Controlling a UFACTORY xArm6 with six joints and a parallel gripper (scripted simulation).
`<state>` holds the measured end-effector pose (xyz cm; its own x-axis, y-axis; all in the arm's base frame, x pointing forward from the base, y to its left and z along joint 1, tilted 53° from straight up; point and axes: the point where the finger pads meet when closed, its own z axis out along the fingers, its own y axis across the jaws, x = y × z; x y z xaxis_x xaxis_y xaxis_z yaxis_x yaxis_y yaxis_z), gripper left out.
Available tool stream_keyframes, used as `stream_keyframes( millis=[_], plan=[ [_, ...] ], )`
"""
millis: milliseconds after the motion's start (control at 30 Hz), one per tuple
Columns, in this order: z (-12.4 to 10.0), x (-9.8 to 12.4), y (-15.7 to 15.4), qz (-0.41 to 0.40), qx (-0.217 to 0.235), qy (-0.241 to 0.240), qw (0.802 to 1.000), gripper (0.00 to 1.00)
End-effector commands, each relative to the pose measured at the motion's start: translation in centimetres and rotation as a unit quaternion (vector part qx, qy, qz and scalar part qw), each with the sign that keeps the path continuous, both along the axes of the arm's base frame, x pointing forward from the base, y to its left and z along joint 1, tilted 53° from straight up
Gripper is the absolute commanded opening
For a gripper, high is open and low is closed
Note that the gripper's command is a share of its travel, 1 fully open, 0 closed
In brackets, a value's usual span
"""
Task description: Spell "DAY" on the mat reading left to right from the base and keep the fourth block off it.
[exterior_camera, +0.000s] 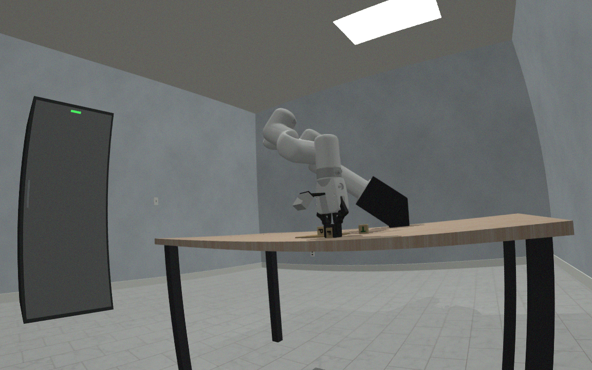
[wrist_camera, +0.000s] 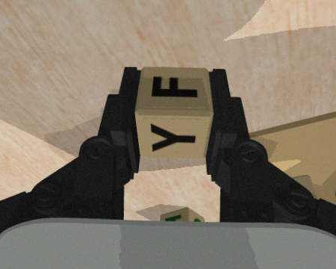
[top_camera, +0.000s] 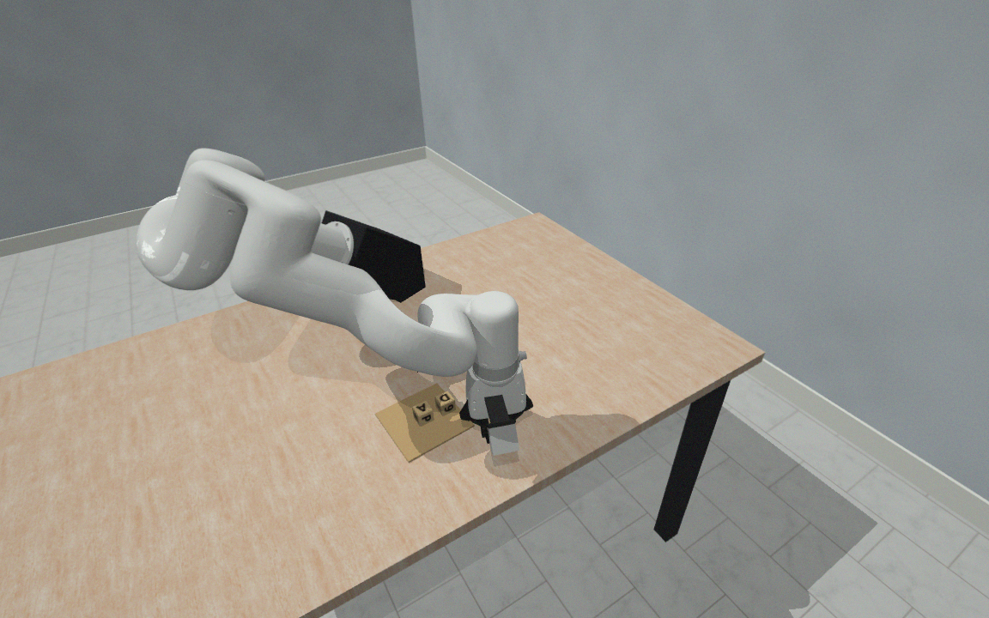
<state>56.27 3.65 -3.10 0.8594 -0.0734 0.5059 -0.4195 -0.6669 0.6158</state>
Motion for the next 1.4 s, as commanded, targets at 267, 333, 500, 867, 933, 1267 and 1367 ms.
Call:
stream_keyframes(
  millis=[267,333,500,867,933,1267,1367],
  plan=[
    [0.1,0.1,0.2,0.001,0.001,-0.001,1.000,0.27],
    [0.1,0.1,0.2,0.001,0.001,-0.001,1.000,0.27],
    [0.5,-0.1,0.6,0.001,0.001,-0.001,1.000,0.27],
    [4.0,-1.8,5.0,0.001,0.001,-0.001,1.000,0.27],
    [4.9,-2.2,6.0,0.001,0.001,-0.001,1.000,0.27],
    [6.1,-2.9,7.6,0.001,0.001,-0.001,1.000,0.27],
    [6.1,-2.9,7.6,0.001,0.001,-0.001,1.000,0.27]
  ],
)
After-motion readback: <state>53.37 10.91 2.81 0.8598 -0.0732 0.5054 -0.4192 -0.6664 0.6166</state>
